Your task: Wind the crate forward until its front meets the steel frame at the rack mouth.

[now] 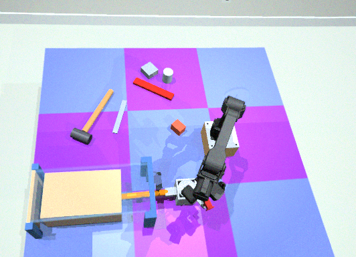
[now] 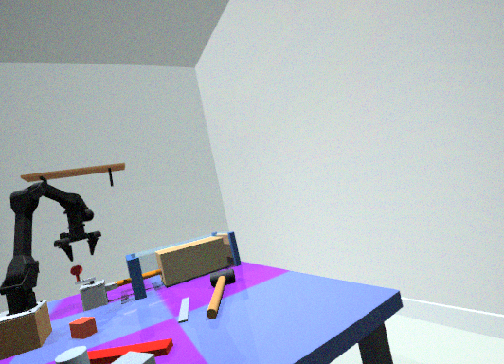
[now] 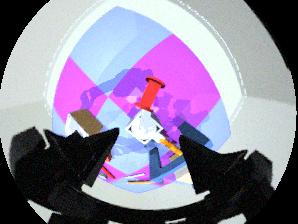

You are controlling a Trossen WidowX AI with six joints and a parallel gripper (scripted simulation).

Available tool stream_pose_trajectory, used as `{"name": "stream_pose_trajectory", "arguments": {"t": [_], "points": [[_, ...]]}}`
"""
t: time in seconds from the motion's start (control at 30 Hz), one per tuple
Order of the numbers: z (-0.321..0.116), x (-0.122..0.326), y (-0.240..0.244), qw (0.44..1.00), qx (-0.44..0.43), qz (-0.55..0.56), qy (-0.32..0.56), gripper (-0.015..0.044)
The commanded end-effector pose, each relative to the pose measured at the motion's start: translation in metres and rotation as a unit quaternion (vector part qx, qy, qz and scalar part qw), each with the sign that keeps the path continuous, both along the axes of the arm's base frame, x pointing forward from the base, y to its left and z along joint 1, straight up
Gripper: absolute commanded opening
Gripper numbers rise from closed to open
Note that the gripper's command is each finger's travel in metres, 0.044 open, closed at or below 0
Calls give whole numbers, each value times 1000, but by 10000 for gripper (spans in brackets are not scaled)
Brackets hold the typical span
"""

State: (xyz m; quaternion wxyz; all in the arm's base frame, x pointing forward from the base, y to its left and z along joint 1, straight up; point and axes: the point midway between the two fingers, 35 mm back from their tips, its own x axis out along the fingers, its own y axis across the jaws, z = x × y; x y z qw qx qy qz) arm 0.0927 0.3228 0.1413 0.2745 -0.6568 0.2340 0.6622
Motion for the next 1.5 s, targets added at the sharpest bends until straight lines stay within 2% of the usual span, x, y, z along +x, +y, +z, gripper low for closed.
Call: {"name": "stream_pose_trajectory", "arguments": {"t": [0.0, 0.13, 0.27, 0.6, 1.27, 1.47], "points": [[-36, -1, -3, 1000, -10, 3, 5, 440], [-40, -2, -3, 1000, -11, 3, 5, 440], [-71, -2, -3, 1000, -11, 3, 5, 440], [-93, -2, -3, 1000, -11, 3, 5, 440], [-109, -2, -2, 1000, -11, -1, 5, 440], [-104, -1, -1, 1000, -5, 1, 3, 282]]}}
